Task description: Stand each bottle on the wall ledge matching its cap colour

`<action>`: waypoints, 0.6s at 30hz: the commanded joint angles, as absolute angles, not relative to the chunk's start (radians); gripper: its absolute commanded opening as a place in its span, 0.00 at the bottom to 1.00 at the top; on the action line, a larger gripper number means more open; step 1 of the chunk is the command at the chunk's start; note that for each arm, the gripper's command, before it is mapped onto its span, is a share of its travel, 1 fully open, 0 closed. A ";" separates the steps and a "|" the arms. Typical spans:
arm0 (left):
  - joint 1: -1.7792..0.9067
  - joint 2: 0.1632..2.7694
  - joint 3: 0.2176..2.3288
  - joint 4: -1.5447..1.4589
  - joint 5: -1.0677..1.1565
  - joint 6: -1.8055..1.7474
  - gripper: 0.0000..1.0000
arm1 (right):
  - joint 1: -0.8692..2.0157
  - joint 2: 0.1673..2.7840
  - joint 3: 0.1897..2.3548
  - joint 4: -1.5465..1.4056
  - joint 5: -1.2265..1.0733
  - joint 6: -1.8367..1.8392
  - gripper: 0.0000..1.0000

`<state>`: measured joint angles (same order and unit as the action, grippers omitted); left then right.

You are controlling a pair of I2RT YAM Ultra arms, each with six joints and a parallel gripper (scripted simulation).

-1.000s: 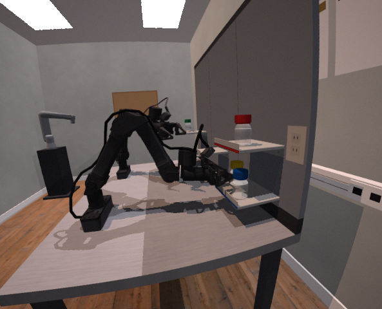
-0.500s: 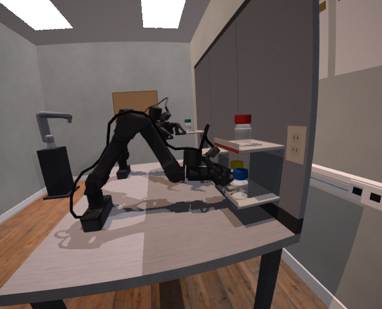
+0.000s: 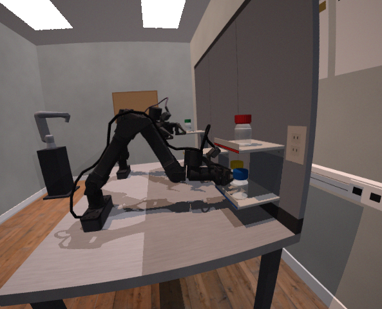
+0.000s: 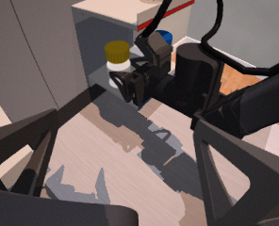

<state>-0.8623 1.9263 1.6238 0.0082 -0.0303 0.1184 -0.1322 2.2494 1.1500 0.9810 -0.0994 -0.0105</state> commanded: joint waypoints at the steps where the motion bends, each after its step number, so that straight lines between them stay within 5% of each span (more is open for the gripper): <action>1: -0.860 1.918 1.652 -0.004 -0.038 0.114 1.00 | -0.129 2.245 1.173 0.984 -0.097 -0.010 0.68; 18: -0.860 1.918 1.652 -0.004 -0.038 0.114 1.00 | -0.131 2.239 1.173 1.000 -0.098 -0.010 0.47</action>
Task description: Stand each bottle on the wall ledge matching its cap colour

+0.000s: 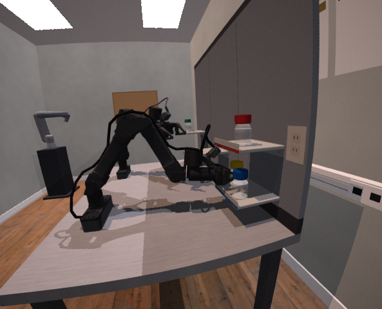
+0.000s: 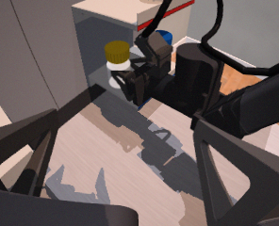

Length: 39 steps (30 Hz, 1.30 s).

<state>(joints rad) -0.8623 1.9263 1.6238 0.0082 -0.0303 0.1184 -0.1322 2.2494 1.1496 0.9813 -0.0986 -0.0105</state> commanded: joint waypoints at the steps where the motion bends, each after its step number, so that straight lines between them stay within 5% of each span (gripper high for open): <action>1: -0.860 1.918 1.652 -0.004 -0.038 0.114 1.00 | -0.131 2.239 1.173 1.000 -0.098 -0.010 0.47; 5: -0.860 1.918 1.652 -0.004 -0.038 0.114 1.00 | -0.131 2.229 1.159 1.004 -0.101 -0.011 0.47; 6: -0.860 1.918 1.652 -0.004 -0.038 0.114 1.00 | -0.131 2.229 1.159 1.004 -0.101 -0.011 0.35; 8: -0.860 1.918 1.652 -0.004 -0.038 0.114 1.00 | -0.131 2.229 1.159 1.004 -0.101 -0.011 0.50; 39: -0.860 1.918 1.652 -0.004 -0.038 0.114 1.00 | -0.161 2.165 0.963 0.994 -0.085 -0.012 0.50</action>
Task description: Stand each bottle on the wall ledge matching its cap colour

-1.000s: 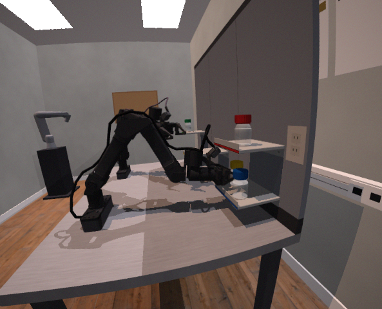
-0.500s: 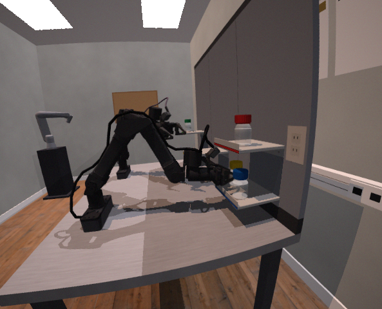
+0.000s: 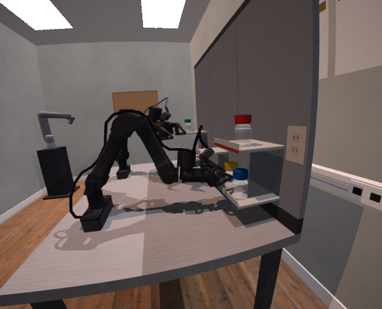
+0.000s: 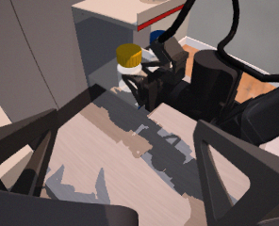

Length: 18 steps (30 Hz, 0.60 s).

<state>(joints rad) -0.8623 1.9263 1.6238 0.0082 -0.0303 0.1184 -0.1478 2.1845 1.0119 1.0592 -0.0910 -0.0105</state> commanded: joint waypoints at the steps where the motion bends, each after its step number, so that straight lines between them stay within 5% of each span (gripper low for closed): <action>1: -0.860 1.918 1.652 -0.004 -0.038 0.114 1.00 | -0.162 2.160 0.956 1.000 -0.086 -0.012 0.50; 18: -0.860 1.918 1.652 -0.004 -0.038 0.114 1.00 | -0.151 2.110 0.908 1.110 -0.128 -0.014 0.50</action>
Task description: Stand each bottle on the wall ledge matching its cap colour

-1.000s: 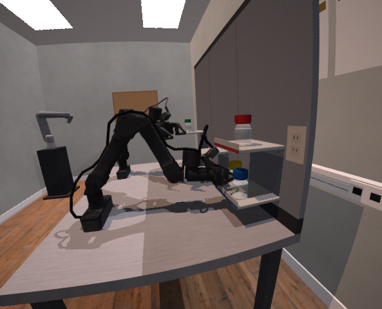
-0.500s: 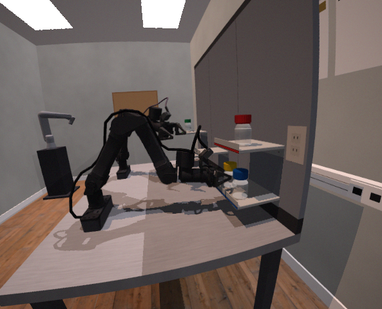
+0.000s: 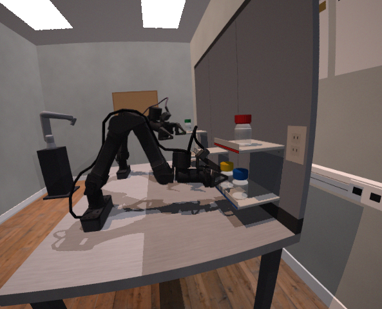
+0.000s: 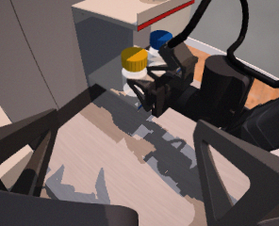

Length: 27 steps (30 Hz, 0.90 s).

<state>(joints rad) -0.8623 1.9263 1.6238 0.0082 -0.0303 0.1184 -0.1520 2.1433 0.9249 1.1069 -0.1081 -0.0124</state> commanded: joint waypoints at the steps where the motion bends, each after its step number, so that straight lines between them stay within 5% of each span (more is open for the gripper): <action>1: -0.860 1.918 1.652 -0.004 -0.038 0.114 1.00 | -0.151 2.110 0.908 1.110 -0.128 -0.014 0.50; 27: -0.860 1.918 1.652 -0.004 -0.038 0.114 1.00 | -0.159 1.915 0.962 0.886 -0.130 -0.016 0.50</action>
